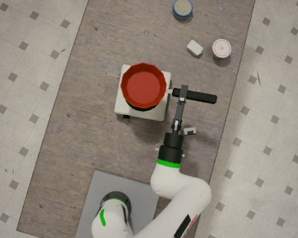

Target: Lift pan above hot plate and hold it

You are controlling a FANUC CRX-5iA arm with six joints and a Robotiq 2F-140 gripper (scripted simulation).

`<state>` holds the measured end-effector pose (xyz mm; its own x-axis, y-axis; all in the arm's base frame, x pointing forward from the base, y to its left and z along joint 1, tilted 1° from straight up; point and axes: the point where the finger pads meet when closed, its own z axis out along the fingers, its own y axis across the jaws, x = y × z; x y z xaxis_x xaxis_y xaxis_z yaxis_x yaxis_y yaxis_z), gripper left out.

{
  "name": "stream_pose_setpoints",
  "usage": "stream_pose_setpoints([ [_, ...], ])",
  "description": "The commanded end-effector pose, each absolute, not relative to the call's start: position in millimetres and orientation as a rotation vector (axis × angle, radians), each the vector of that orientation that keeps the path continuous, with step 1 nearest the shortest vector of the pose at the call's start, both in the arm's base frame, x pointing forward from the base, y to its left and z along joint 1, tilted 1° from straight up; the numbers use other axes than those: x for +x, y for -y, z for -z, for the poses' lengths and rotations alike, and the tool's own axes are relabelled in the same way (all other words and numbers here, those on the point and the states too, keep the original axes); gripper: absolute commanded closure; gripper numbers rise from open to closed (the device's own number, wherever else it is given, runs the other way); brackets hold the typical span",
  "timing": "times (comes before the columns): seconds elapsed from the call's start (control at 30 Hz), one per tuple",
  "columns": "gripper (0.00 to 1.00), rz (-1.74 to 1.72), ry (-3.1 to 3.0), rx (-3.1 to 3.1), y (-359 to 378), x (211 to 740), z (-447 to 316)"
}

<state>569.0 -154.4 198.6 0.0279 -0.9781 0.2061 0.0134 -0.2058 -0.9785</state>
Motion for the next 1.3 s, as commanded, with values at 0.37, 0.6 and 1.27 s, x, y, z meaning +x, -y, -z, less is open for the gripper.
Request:
stream_pose_setpoints([
  [0.37, 0.9, 1.344, -1.073, -1.365, 155, 569, -218],
  [0.6, 0.9, 1.344, -1.073, -1.365, 155, 569, -226],
  [1.27, 0.9, 1.344, -1.073, -1.365, 155, 569, -235],
])
